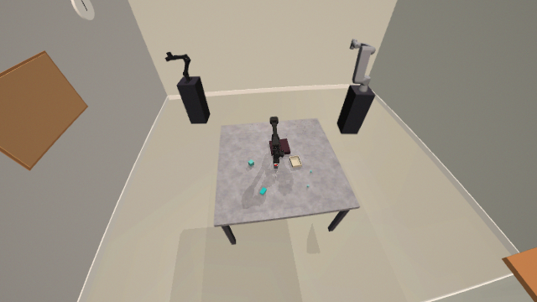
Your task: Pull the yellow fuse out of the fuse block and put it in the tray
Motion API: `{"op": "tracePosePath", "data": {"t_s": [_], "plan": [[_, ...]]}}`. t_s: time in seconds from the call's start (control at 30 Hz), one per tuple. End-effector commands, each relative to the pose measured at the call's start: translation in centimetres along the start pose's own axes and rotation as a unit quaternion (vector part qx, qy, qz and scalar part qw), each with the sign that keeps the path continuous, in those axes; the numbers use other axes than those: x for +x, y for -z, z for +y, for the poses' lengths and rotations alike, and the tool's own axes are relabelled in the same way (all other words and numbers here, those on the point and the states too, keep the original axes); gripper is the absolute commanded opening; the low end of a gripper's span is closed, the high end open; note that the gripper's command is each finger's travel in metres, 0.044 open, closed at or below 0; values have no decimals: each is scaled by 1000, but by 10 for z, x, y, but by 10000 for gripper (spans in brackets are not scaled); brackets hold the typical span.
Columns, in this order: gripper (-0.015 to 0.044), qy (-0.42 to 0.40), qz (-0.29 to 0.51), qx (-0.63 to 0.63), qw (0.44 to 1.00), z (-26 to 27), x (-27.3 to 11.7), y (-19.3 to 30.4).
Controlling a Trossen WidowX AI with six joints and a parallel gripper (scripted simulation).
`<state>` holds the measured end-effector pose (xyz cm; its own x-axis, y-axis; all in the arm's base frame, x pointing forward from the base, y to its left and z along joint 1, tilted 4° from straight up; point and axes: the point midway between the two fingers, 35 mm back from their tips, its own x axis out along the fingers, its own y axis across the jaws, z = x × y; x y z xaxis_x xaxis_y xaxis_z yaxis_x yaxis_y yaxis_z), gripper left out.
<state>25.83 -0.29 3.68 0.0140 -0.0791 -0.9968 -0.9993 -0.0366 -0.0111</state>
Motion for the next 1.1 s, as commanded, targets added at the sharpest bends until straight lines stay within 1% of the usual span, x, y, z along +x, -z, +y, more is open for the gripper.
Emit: {"op": "tracePosePath", "data": {"t_s": [0.0, 1.07], "plan": [[0, 0, 0, 0, 1000, 0, -1, 0], [0, -1, -1, -1, 1000, -1, -17, 0]]}}
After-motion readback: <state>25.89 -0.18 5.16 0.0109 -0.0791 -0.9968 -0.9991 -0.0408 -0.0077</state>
